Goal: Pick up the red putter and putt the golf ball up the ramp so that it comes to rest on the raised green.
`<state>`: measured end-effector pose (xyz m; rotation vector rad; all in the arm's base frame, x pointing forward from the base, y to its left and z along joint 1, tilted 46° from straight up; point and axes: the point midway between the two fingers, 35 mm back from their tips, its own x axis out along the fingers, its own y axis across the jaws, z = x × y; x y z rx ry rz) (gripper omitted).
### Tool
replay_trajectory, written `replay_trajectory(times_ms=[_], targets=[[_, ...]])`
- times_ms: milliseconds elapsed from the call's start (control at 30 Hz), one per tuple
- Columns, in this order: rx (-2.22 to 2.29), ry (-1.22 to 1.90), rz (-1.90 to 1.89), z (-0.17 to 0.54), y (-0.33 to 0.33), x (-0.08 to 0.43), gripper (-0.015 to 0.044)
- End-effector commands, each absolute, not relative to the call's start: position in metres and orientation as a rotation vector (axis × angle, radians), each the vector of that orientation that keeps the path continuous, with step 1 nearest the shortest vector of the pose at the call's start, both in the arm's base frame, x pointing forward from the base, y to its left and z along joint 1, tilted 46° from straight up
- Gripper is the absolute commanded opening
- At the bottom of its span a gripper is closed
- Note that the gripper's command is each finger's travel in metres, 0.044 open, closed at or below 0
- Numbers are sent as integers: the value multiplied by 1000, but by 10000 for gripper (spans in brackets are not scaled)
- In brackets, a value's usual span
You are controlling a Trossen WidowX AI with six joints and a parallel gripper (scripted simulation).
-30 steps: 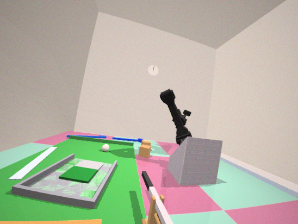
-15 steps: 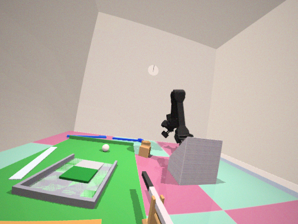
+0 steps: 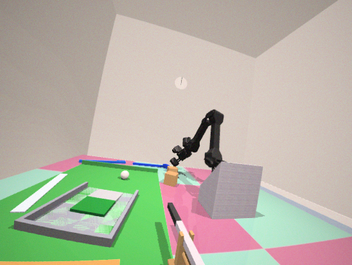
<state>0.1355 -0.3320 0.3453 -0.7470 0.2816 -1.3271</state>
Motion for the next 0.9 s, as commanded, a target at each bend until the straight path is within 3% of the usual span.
replay_trajectory(times_ms=[0,400,667,867], targets=[[-726,314,-1173,329,-321,187,440],[-694,383,-738,286,-246,318,440],[-757,610,-383,198,-167,385,440],[-816,790,-102,128,-88,405,440]])
